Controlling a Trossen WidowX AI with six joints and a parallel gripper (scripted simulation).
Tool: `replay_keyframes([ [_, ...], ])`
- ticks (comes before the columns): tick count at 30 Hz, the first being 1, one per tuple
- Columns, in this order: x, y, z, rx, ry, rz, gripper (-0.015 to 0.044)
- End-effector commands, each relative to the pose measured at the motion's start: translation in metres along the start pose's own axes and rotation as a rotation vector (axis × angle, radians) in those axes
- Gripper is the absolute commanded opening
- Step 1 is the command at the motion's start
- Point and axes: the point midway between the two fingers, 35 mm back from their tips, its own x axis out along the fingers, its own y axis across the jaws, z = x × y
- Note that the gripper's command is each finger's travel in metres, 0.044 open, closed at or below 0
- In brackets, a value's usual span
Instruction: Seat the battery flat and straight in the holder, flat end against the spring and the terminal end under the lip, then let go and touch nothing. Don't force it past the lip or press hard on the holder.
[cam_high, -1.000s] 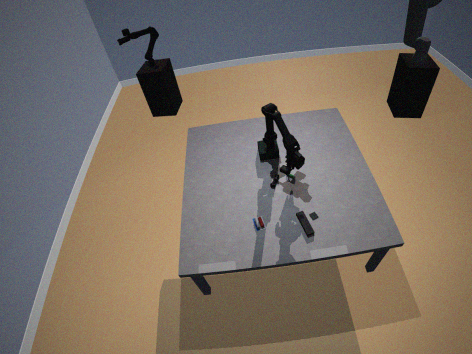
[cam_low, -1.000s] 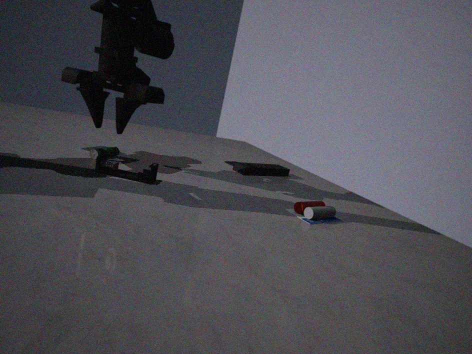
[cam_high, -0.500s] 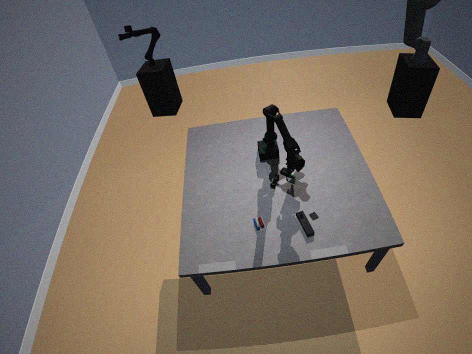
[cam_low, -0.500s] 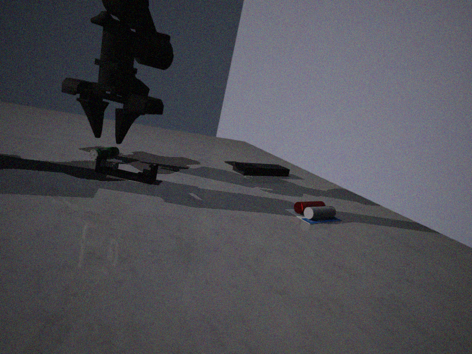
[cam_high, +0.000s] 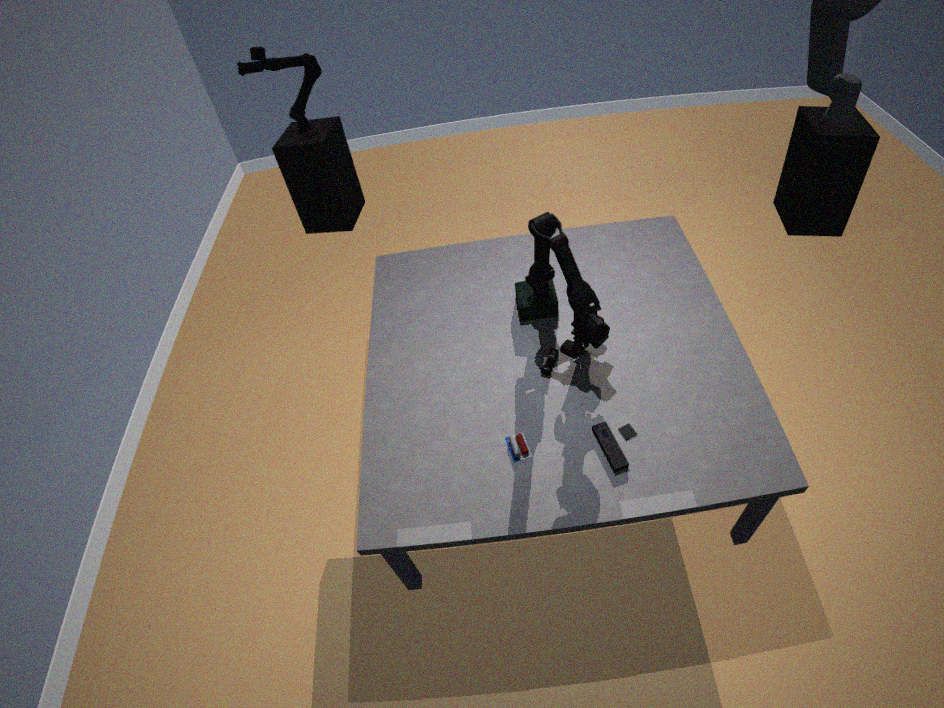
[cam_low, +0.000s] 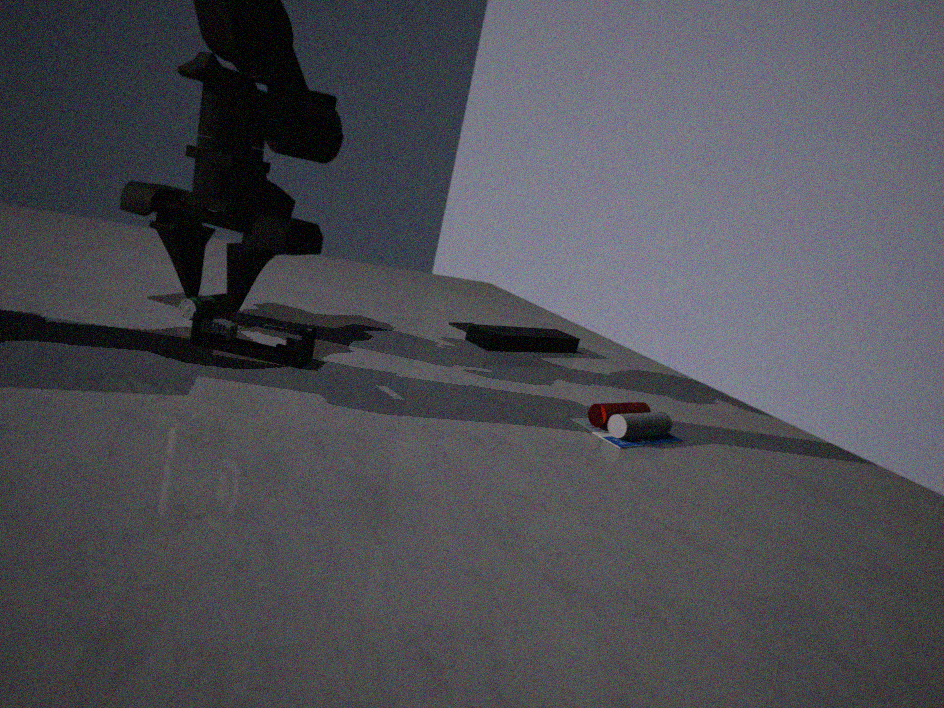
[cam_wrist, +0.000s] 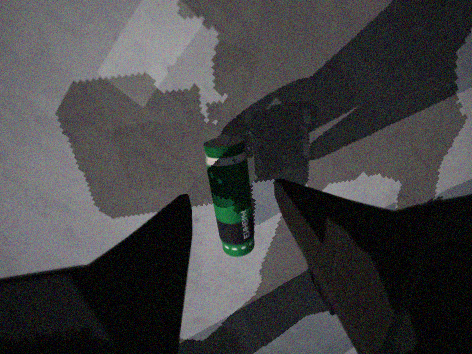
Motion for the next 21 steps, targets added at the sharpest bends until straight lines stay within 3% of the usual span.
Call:
replay_keyframes([
  [1,0.007,0.001,-0.003,-0.005,0.008,0.000,0.0221],
  [2,0.007,0.001,-0.003,-0.005,0.008,0.000,0.0221],
  [7,0.007,0.001,-0.003,-0.005,0.008,0.000,0.0090],
  [16,0.006,0.001,-0.003,-0.005,0.008,0.000,0.0059],
  [21,-0.031,0.000,-0.001,-0.005,0.007,0.000,0.0059],
])
